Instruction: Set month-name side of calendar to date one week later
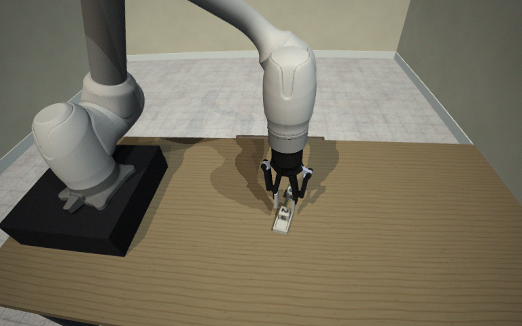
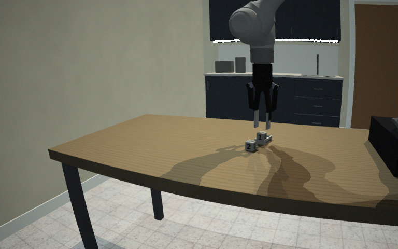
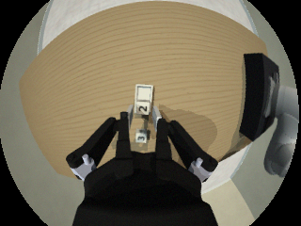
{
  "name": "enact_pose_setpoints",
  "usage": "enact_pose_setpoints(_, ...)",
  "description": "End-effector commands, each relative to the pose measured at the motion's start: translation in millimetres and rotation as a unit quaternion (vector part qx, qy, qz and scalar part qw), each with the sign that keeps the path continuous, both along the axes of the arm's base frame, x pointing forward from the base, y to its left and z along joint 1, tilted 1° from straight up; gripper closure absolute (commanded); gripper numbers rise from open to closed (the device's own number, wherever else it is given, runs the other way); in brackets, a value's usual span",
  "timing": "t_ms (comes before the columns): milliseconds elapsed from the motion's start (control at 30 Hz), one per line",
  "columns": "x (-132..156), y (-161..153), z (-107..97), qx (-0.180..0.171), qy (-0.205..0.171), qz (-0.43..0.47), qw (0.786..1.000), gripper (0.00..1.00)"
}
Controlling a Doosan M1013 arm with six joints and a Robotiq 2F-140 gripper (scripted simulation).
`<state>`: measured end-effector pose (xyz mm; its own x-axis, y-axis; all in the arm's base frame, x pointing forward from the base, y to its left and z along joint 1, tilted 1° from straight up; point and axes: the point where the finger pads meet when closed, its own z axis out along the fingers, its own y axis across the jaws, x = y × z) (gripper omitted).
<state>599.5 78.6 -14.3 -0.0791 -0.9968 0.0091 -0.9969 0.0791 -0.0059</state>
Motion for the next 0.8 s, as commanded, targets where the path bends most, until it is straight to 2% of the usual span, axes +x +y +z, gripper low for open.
enact_pose_setpoints(0,0.0,0.0,-2.6,0.0,0.0,0.0,1.0,0.64)
enact_pose_setpoints(767,0.1,-0.1,-8.7,0.0,0.0,0.0,1.0,0.64)
